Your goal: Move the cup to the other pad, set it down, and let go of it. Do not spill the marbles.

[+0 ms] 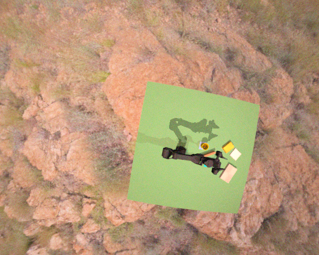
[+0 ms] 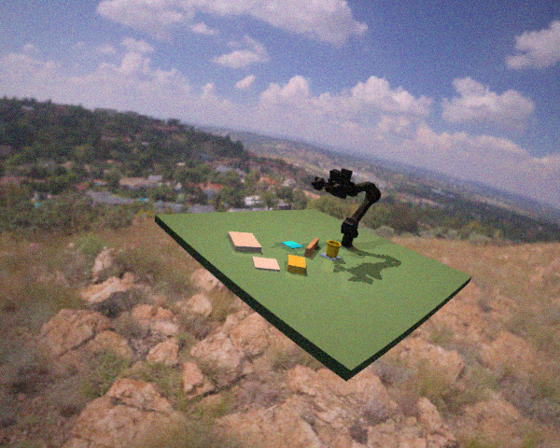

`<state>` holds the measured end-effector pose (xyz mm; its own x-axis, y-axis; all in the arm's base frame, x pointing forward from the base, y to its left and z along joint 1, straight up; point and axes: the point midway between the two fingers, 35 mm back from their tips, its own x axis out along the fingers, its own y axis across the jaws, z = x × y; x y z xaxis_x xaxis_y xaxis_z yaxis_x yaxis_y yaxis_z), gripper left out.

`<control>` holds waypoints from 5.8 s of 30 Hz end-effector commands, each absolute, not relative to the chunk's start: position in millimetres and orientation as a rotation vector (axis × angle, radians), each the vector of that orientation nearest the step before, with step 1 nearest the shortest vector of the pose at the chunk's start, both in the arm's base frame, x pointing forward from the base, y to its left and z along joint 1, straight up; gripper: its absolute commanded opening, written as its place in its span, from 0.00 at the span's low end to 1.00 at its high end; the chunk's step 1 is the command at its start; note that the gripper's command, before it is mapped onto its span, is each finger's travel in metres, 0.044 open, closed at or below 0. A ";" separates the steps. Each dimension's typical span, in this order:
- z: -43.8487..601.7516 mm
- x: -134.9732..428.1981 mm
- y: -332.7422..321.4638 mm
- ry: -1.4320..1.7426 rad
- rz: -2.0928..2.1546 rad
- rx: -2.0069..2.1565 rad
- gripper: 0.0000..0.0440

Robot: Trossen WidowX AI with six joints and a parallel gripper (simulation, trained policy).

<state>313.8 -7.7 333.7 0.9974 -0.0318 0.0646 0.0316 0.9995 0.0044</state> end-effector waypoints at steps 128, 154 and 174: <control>186.0 247.4 68.5 1.392 -0.837 0.809 0.36; 119.3 233.8 64.7 1.451 -0.995 0.718 0.44; 63.2 226.5 63.4 1.503 -0.932 0.611 0.28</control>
<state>226.1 64.7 66.9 -0.1596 -0.1290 -0.9787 0.8242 0.5282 -0.2041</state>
